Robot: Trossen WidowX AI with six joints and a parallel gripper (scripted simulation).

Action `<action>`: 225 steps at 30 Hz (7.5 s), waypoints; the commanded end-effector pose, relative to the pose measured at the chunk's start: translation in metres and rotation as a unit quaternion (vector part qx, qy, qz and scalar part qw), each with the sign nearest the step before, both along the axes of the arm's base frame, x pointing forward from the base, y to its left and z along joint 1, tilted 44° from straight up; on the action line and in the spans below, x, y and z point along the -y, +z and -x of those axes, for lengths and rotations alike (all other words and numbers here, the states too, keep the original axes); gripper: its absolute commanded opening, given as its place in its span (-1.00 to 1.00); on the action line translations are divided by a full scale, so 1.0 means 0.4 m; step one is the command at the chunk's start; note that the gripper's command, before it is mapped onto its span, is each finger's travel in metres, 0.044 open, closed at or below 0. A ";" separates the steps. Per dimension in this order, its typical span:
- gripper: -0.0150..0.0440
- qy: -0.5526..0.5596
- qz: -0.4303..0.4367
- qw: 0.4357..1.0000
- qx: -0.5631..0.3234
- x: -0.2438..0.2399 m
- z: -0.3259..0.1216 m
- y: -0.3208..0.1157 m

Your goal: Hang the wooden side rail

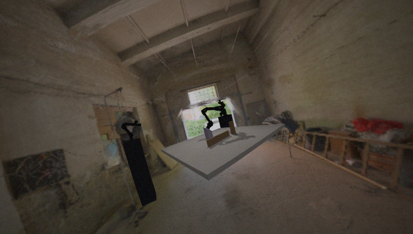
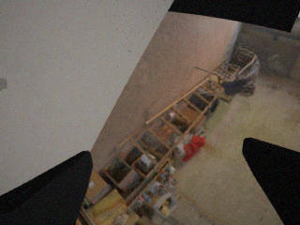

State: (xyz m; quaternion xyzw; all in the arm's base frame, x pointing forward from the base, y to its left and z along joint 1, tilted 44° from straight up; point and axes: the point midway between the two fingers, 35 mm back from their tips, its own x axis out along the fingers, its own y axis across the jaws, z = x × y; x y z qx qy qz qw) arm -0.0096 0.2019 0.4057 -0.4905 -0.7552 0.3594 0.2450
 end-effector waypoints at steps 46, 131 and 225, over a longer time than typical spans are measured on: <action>1.00 -0.388 0.172 0.899 0.104 0.203 -0.507 -0.646; 1.00 -0.097 0.034 -0.372 -0.923 0.294 -0.750 -0.802; 1.00 -0.092 -0.195 -0.788 -0.576 0.169 -0.751 -0.970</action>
